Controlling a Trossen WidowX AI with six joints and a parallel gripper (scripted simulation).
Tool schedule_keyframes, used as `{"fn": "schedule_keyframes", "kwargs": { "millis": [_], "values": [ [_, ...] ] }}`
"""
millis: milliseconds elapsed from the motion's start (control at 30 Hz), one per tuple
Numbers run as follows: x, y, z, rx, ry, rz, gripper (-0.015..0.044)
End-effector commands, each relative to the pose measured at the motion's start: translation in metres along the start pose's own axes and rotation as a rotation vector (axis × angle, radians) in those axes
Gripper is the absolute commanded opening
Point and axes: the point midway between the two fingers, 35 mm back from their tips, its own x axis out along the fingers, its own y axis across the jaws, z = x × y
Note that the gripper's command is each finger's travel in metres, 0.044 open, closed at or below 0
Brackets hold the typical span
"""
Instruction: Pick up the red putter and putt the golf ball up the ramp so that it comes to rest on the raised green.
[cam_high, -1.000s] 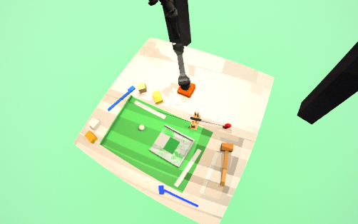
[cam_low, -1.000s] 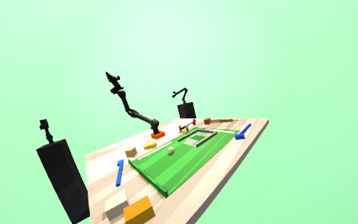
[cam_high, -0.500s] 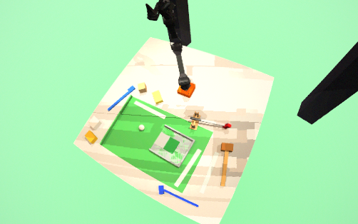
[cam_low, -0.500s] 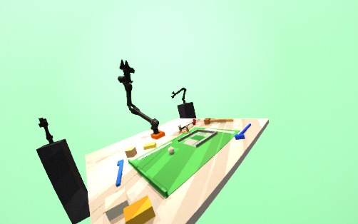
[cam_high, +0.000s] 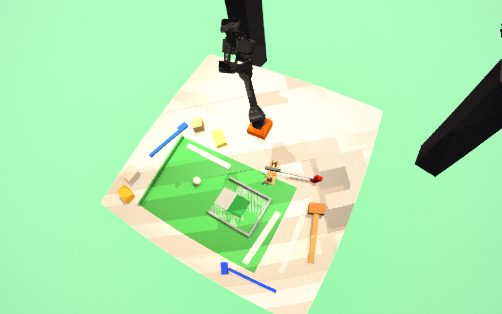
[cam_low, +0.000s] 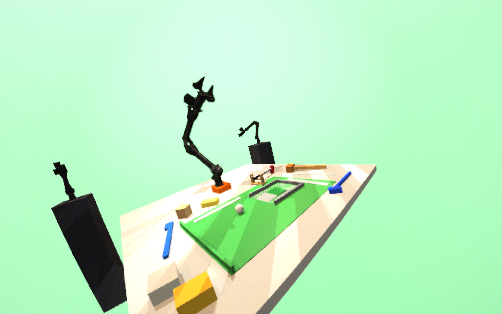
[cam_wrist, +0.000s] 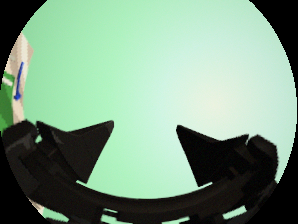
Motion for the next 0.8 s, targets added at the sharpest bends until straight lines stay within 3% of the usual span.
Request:
{"fn": "schedule_keyframes", "kwargs": {
  "millis": [0, 400, 767],
  "values": [
    [0.023, 0.063, 0.036, 0.054, -0.101, 0.161, 0.044],
    [0.029, 0.181, 0.107, 0.232, -0.258, 0.502, 0.044],
    [0.002, 0.303, 0.166, 0.282, -0.347, 0.874, 0.044]
  ]
}}
